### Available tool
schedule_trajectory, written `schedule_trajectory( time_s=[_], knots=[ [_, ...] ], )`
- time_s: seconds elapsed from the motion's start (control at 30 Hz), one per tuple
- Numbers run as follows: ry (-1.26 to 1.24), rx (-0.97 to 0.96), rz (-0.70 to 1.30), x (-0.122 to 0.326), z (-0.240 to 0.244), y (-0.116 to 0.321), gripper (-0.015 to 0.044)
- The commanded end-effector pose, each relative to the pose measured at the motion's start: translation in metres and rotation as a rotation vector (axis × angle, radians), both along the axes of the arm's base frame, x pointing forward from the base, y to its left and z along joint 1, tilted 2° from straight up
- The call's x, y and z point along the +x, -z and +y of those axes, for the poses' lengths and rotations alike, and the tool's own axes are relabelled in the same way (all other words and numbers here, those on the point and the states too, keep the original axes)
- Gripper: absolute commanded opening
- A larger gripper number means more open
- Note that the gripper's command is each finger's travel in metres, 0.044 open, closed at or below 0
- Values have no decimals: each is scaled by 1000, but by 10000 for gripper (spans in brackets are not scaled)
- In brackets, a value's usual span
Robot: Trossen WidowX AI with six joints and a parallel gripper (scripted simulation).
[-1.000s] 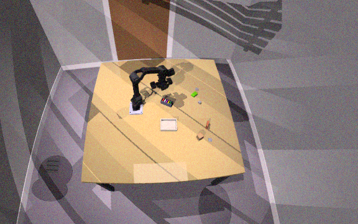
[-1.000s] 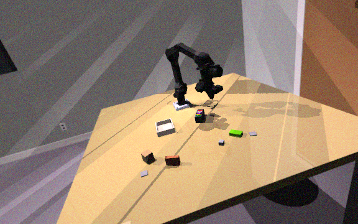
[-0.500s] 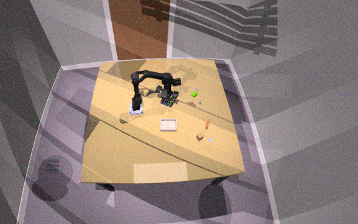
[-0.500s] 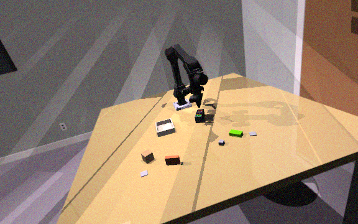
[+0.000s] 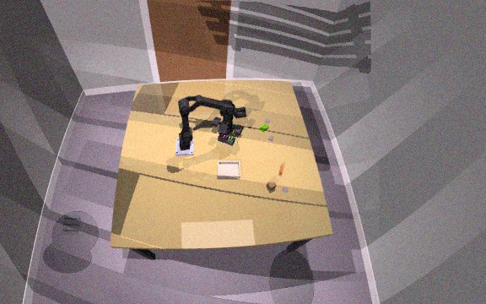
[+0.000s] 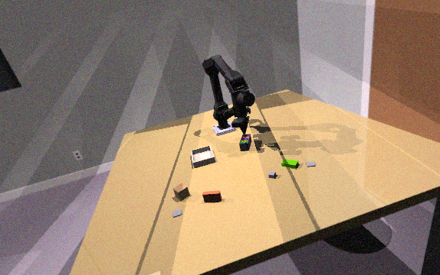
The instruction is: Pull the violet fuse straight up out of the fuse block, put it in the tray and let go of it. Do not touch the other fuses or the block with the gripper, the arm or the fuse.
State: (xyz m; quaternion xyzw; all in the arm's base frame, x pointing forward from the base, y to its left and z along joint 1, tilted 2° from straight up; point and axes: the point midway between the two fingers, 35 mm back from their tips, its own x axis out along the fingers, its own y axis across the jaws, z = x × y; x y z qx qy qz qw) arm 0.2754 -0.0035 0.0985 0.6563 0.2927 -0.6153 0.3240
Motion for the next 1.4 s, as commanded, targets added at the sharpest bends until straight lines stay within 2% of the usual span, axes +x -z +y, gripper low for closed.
schedule_trajectory(
  time_s=[0.0,1.37],
  knots=[
    [5,-4,8,-1,-1,6,61],
    [5,-5,8,0,-2,32,61]
  ],
)
